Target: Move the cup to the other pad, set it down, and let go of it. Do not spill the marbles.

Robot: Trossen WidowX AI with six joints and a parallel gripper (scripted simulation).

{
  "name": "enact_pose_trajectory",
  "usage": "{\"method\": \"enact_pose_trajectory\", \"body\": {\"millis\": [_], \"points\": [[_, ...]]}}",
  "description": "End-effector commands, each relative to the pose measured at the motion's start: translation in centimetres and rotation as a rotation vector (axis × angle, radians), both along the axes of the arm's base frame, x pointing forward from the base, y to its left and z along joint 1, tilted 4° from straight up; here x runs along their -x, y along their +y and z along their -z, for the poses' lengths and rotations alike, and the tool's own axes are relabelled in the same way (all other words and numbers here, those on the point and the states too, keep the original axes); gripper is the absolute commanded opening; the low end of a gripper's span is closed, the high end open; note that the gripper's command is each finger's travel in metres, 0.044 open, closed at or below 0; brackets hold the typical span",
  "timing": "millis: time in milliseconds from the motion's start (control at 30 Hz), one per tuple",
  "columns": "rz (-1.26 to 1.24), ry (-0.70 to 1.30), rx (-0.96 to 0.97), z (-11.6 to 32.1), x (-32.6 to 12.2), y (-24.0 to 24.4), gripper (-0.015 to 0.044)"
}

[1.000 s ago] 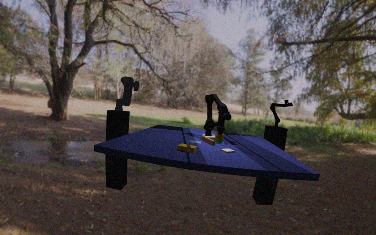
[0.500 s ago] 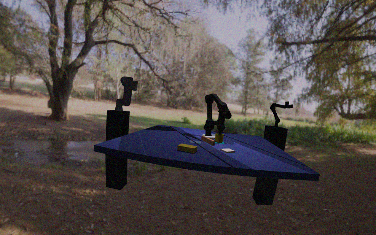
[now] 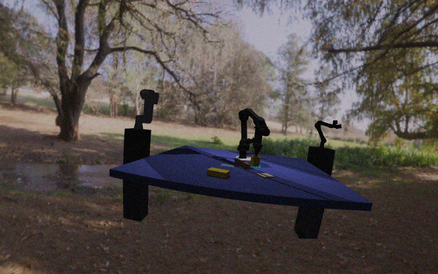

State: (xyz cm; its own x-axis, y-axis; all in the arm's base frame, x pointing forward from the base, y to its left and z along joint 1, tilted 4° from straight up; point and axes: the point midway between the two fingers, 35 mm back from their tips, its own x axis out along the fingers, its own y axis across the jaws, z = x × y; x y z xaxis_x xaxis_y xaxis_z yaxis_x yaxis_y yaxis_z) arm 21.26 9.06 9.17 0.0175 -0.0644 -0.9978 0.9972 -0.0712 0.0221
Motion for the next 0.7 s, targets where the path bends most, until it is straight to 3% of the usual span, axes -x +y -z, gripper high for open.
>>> {"method": "enact_pose_trajectory", "body": {"millis": [0, 433, 667], "points": [[0.004, -0.004, -0.005, -0.8, -0.1, 0.1, 0.0147], [0.004, -0.002, -0.005, -2.1, 0.2, 0.0, 0.0147], [0.0, 0.002, 0.001, -1.6, 0.2, 0.0, 0.033]]}}
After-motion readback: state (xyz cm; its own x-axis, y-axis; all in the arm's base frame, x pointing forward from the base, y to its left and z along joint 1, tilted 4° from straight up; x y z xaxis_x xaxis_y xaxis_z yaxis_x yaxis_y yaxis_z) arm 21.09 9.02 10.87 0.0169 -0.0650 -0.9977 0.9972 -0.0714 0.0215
